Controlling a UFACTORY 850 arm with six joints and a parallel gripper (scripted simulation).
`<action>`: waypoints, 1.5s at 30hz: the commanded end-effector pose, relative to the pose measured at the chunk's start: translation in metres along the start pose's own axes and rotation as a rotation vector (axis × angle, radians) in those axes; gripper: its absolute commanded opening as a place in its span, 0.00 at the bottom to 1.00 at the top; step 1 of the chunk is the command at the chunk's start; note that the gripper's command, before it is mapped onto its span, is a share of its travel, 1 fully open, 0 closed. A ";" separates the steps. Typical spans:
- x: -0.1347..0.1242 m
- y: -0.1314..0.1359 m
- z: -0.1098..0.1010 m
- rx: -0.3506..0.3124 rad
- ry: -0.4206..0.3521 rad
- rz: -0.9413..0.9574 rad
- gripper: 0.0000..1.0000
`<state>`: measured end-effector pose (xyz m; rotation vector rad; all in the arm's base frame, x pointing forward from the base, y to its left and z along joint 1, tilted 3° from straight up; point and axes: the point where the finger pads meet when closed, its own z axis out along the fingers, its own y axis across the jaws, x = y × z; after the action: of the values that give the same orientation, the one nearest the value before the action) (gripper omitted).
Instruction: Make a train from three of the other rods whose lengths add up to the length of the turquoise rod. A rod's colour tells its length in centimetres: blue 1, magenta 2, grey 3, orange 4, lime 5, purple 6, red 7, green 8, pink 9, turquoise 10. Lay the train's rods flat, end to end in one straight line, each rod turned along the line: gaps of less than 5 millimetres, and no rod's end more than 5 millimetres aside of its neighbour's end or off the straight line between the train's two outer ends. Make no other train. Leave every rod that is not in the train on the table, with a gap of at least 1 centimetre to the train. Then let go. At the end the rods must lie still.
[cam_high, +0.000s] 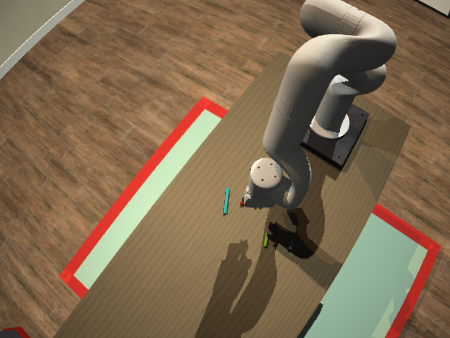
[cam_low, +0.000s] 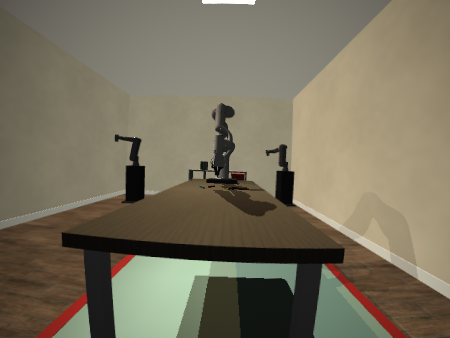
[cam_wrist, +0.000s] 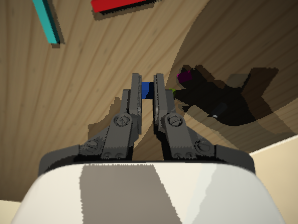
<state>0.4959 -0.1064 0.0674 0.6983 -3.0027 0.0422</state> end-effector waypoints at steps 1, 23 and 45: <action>0.000 0.003 -0.001 -0.022 -0.015 -0.165 0.04; 0.005 0.016 -0.001 -0.017 -0.022 -0.782 0.04; 0.009 0.028 -0.002 -0.011 -0.028 -1.389 0.04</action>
<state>0.4767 -0.0872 0.0684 2.3169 -2.0265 -0.0153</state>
